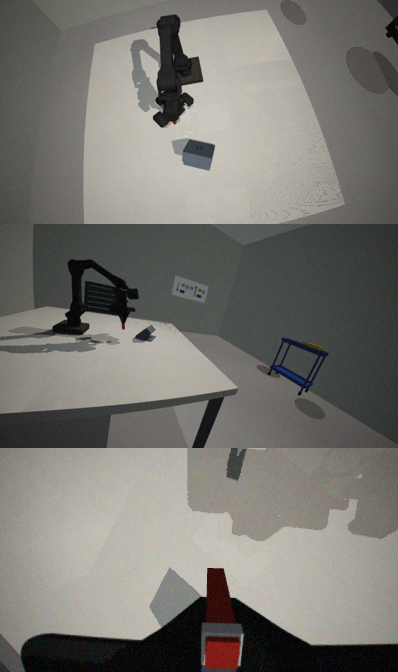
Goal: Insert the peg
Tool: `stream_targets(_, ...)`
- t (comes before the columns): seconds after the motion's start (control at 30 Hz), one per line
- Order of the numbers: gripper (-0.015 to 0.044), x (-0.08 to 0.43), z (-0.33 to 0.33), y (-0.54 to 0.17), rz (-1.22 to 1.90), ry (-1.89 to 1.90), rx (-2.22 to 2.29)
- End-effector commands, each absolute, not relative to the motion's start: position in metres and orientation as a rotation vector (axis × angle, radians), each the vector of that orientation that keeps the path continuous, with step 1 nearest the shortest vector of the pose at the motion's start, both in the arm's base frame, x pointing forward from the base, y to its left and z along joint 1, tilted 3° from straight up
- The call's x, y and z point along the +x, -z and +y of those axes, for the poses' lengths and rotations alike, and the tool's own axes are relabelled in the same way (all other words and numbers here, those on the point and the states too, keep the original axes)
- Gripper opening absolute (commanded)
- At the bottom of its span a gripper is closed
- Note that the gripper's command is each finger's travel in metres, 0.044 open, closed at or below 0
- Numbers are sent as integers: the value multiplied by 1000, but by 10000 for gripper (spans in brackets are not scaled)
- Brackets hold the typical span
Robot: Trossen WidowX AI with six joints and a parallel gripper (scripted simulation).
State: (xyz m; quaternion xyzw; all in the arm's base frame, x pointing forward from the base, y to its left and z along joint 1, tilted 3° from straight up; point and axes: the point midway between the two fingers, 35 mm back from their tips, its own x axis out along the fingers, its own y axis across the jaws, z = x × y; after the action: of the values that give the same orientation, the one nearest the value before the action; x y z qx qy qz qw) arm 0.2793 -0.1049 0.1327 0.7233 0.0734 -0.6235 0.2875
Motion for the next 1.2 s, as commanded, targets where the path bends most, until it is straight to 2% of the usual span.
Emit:
stream_targets(0.0,0,281,-102,-131,198,1645,1912)
stream_targets(1.17,0,306,-71,-134,188,1413,1805)
